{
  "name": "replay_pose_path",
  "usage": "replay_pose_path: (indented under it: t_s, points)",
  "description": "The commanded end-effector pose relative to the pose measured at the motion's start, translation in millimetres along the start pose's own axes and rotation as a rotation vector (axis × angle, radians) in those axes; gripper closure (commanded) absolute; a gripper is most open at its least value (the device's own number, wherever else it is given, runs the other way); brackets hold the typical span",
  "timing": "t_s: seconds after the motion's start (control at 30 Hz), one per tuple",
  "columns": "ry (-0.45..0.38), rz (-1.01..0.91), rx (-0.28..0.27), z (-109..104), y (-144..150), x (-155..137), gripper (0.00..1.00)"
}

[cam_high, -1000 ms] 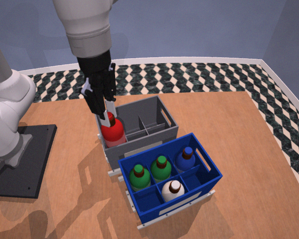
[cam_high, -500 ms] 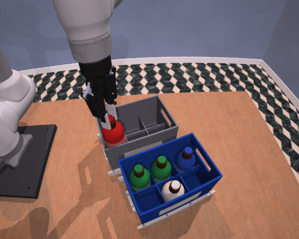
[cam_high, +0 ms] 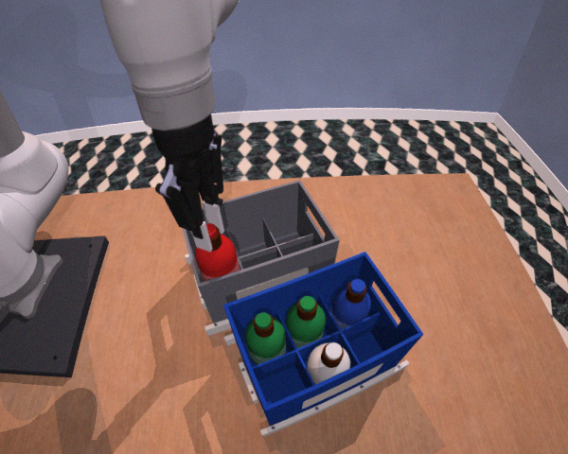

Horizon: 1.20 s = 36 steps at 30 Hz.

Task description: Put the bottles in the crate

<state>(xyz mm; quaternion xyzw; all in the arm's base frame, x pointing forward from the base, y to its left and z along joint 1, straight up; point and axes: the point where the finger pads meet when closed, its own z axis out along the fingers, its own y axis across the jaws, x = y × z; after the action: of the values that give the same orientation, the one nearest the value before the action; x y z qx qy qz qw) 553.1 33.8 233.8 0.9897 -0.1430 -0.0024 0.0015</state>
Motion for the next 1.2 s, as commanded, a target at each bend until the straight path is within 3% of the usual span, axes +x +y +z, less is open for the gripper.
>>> replay_pose_path:
  t_s: [0.0, 1.17]
  points:
    - [0.0, 0.0, 0.0, 3.5, 0.0, 0.0, 1.0]
    - [0.0, 0.0, 0.0, 34.5, 0.0, 0.0, 1.0]
